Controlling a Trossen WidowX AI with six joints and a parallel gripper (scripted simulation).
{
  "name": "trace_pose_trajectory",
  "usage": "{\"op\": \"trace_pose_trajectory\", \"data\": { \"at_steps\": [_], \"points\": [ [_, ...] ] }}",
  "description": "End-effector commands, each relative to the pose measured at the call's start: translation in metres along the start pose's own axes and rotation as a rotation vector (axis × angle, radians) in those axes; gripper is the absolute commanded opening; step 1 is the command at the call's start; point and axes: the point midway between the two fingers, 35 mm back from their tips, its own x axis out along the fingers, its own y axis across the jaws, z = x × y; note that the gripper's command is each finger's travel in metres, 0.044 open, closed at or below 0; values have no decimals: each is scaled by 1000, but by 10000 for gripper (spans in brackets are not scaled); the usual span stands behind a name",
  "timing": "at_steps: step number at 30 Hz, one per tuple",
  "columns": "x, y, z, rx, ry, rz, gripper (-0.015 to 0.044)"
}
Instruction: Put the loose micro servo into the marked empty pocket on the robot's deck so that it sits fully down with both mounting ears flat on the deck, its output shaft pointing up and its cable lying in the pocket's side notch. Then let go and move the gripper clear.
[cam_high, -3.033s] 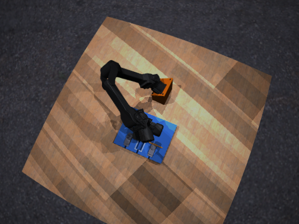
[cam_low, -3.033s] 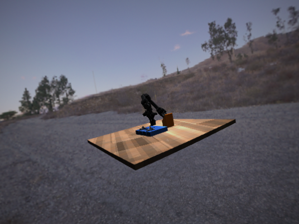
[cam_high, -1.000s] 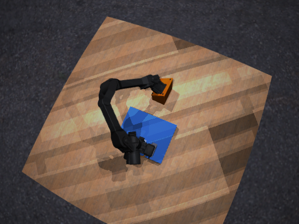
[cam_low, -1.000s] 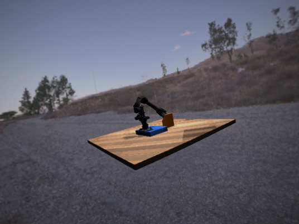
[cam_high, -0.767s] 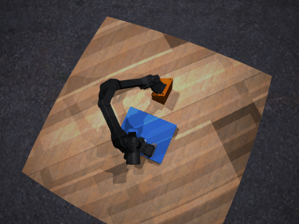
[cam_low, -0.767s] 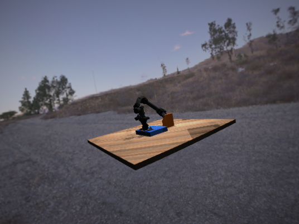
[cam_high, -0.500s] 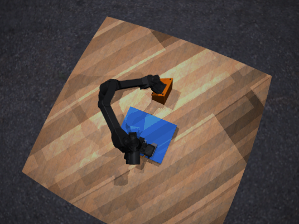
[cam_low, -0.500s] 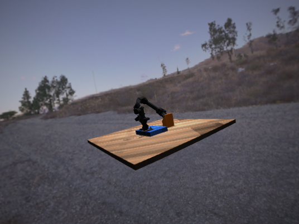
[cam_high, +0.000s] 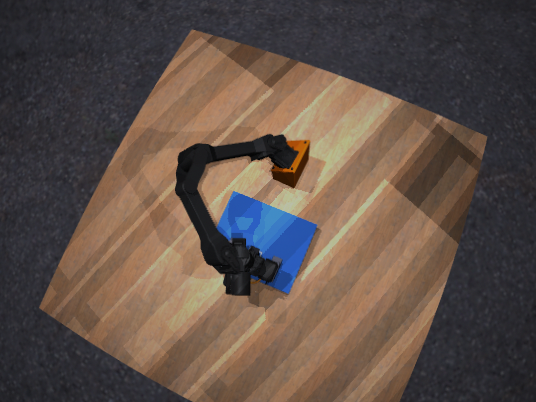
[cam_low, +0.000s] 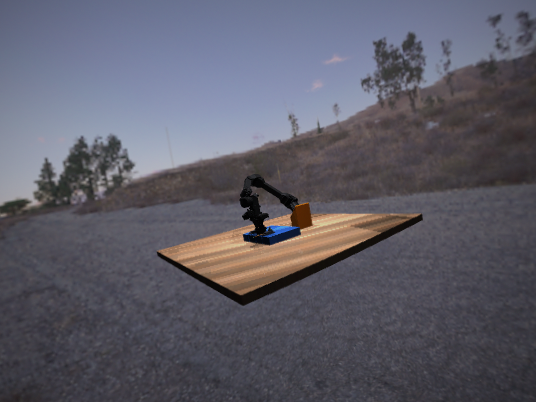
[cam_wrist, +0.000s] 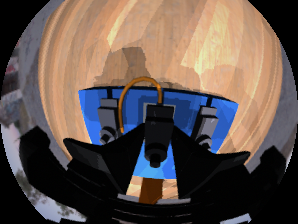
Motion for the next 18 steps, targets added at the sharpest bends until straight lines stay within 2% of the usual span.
{"op": "trace_pose_trajectory", "data": {
  "at_steps": [1,18],
  "points": [
    [3,0,0,-3,-3,-3,0],
    [20,0,0,-3,-3,-4,0]
  ]
}}
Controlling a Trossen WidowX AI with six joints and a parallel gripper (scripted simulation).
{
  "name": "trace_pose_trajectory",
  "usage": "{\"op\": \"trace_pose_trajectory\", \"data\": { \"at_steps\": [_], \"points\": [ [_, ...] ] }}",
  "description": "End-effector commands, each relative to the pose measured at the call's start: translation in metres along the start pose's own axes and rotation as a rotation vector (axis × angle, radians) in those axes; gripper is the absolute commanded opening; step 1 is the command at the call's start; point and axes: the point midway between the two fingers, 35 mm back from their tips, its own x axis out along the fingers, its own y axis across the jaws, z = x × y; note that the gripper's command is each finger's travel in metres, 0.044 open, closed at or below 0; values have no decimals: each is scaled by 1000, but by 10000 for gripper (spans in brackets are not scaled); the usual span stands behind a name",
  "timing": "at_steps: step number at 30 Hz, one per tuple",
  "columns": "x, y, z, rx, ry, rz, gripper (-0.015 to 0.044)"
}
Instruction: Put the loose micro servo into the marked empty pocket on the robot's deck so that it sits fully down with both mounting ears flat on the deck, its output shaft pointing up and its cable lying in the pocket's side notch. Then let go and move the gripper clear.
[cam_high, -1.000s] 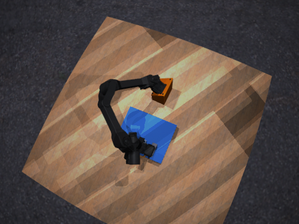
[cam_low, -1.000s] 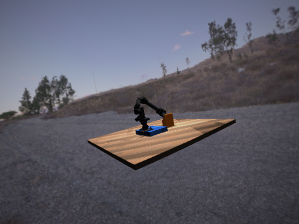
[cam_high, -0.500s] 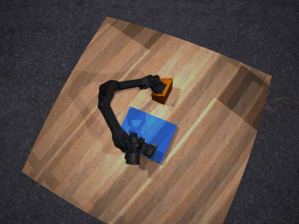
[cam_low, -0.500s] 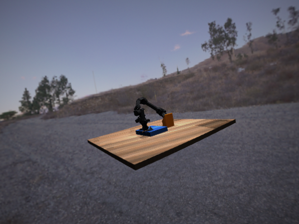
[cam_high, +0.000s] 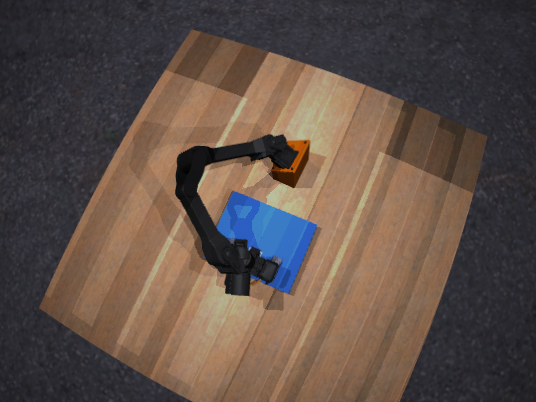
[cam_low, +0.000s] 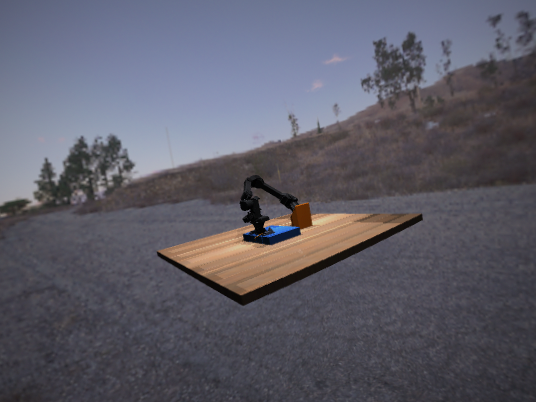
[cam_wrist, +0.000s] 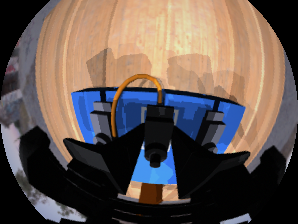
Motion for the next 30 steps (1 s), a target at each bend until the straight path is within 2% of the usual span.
{"op": "trace_pose_trajectory", "data": {
  "at_steps": [1,3,10,13,16,20,24,30],
  "points": [
    [3,0,0,-3,-4,-4,0],
    [5,0,0,-3,-4,-4,0],
    [3,1,-1,-3,-4,-4,184],
    [-4,1,0,-3,-4,-3,187],
    [-29,0,-2,-3,-4,-2,187],
    [-32,0,-1,-3,-4,-2,187],
    [-49,4,-23,-9,-14,3,292],
    [-91,4,-101,-9,0,4,440]
  ]
}}
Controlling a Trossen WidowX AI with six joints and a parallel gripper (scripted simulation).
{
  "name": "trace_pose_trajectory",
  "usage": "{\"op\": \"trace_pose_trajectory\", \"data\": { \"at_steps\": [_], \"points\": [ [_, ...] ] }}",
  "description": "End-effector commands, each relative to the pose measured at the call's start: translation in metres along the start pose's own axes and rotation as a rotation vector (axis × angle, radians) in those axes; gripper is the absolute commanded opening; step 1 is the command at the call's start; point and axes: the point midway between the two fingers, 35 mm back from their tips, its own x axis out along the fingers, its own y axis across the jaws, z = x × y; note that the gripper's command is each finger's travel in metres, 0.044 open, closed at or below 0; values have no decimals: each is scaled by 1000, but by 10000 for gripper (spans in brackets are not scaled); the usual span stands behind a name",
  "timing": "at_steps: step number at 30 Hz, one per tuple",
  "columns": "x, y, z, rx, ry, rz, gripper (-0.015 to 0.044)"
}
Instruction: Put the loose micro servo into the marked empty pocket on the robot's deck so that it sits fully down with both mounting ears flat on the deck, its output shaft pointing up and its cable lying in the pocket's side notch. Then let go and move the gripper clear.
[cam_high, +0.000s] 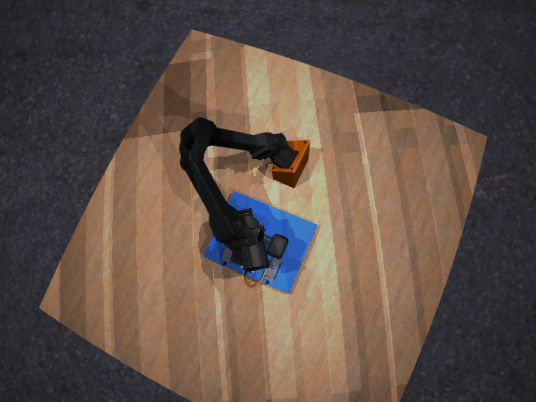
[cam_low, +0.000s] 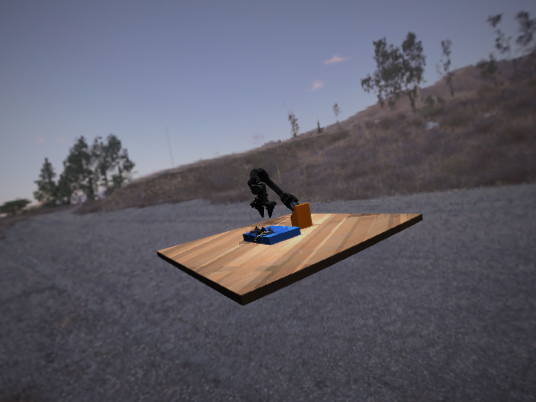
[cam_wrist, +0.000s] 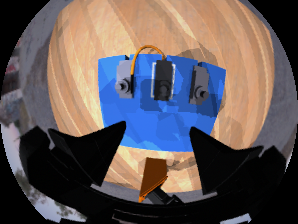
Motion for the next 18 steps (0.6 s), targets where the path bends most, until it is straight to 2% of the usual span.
{"op": "trace_pose_trajectory", "data": {
  "at_steps": [1,7,13,18],
  "points": [
    [-17,-3,-40,-3,11,-5,440],
    [-20,-3,-43,-3,11,-5,440],
    [-66,-3,-43,-8,-6,-2,440],
    [-68,-3,-43,-9,-7,-2,440]
  ]
}}
